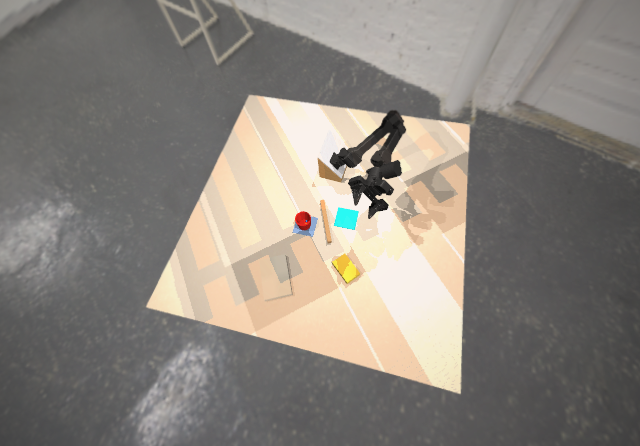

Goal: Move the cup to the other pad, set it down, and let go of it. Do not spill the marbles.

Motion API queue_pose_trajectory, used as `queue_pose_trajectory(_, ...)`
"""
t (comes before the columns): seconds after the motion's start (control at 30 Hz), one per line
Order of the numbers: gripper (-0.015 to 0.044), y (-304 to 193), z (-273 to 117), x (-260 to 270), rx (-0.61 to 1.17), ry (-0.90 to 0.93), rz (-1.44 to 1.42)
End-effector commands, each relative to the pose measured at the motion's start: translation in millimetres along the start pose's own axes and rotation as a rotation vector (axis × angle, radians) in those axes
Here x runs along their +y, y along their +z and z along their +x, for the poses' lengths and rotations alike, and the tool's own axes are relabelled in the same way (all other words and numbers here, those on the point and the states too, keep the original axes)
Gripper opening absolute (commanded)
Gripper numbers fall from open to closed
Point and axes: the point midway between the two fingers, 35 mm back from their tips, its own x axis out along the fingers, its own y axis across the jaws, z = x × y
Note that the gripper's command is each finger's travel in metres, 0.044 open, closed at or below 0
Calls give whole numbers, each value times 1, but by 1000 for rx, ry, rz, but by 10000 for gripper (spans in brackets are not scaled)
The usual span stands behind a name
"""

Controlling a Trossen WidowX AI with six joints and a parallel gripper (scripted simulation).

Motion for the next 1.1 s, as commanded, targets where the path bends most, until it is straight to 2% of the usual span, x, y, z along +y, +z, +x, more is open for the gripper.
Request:
queue_pose_trajectory(0.0, 374, -2, 2, 0, 12, 1, 4)
queue_pose_trajectory(0.07, 321, -21, 13, -4, 107, 4, 36)
queue_pose_trajectory(0.3, 148, -125, 48, -29, 609, -30, 297)
queue_pose_trajectory(0.57, 148, -234, 36, -44, 1158, -159, 737)
queue_pose_trajectory(0.83, 148, -305, -1, -50, 1639, -419, 1286)
queue_pose_trajectory(0.97, 148, -326, -18, -50, 1837, -591, 1575)
queue_pose_trajectory(1.07, 148, -329, -22, -51, 1868, -623, 1626)
